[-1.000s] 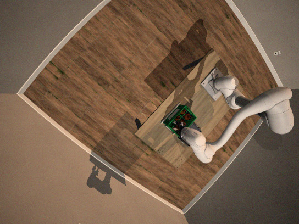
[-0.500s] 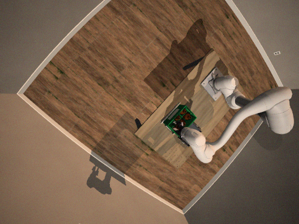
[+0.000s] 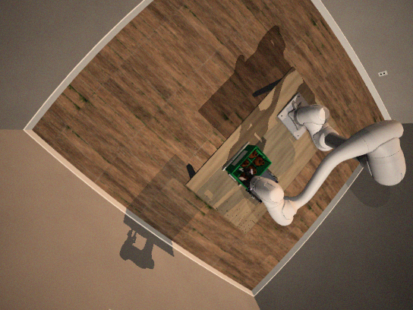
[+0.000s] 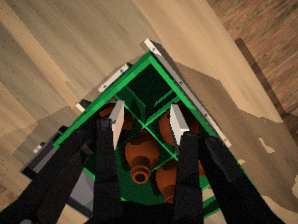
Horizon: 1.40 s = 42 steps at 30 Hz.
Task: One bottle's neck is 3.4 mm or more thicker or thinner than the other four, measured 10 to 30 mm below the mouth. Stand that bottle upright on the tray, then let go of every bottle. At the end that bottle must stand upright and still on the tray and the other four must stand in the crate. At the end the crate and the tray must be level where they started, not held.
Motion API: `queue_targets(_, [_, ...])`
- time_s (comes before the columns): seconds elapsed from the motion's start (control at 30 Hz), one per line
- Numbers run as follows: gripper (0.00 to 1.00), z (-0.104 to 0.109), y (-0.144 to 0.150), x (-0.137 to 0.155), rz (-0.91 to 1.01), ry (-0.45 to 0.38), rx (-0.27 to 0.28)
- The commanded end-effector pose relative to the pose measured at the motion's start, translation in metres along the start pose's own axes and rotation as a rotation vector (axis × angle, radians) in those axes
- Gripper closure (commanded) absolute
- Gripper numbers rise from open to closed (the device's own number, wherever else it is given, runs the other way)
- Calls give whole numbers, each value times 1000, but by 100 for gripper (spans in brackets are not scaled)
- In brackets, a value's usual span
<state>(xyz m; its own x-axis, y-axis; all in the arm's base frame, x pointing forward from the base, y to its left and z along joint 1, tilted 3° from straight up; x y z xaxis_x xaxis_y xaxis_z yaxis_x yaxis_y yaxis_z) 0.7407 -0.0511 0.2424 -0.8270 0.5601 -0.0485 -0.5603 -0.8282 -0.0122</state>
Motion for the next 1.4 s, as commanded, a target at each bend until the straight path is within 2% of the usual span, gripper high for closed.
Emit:
queue_targets(0.0, [62, -1, 0, 0, 0, 0, 0])
queue_targets(1.37, [62, -37, 0, 0, 0, 0, 0])
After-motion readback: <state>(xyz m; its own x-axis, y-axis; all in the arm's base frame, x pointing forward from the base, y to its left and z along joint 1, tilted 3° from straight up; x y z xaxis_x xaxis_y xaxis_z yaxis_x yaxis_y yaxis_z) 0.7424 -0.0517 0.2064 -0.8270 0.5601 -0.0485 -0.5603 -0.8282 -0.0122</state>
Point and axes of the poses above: the point where the finger pads meet when closed, its own z axis back along the fingers, its own y axis across the jaws, x = y × z, the point moved 2 cm from there along z, back along the fingers, and after that the axes turned 5 degrees about z, right-handed, at the moved point
